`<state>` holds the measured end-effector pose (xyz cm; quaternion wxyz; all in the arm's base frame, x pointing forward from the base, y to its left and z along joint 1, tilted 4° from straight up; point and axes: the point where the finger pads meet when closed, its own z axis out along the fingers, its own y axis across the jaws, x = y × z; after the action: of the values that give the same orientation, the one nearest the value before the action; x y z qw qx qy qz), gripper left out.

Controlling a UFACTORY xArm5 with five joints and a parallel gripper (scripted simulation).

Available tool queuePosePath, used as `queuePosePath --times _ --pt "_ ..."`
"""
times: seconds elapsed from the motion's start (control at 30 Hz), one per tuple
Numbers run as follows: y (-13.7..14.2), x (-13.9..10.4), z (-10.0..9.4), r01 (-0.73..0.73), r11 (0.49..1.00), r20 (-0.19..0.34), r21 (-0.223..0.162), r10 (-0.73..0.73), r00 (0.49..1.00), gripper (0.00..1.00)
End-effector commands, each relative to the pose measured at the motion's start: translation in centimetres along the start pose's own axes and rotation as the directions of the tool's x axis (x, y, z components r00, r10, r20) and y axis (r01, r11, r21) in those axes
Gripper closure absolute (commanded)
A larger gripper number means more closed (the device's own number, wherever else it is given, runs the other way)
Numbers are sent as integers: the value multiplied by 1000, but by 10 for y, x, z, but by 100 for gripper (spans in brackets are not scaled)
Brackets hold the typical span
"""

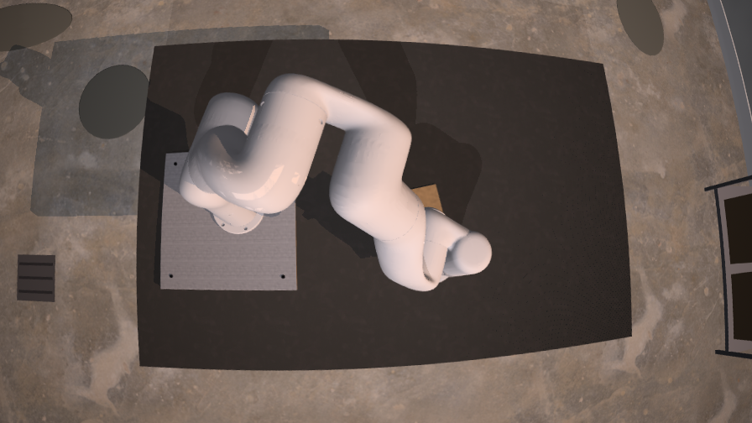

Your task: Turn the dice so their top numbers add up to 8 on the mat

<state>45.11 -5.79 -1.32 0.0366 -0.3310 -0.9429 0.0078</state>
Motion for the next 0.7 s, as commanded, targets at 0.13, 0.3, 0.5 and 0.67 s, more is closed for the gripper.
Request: queuePosePath --times 0.13,0.3,0.5,0.67 --pt "1 -1 -1 0 1000 3 -2 0 1000 64" --pt "1 -1 -1 0 1000 3 -2 0 1000 64" --pt "1 -1 1 0 1000 3 -2 0 1000 64" --pt "1 -1 6 0 1000 3 -2 0 1000 64"
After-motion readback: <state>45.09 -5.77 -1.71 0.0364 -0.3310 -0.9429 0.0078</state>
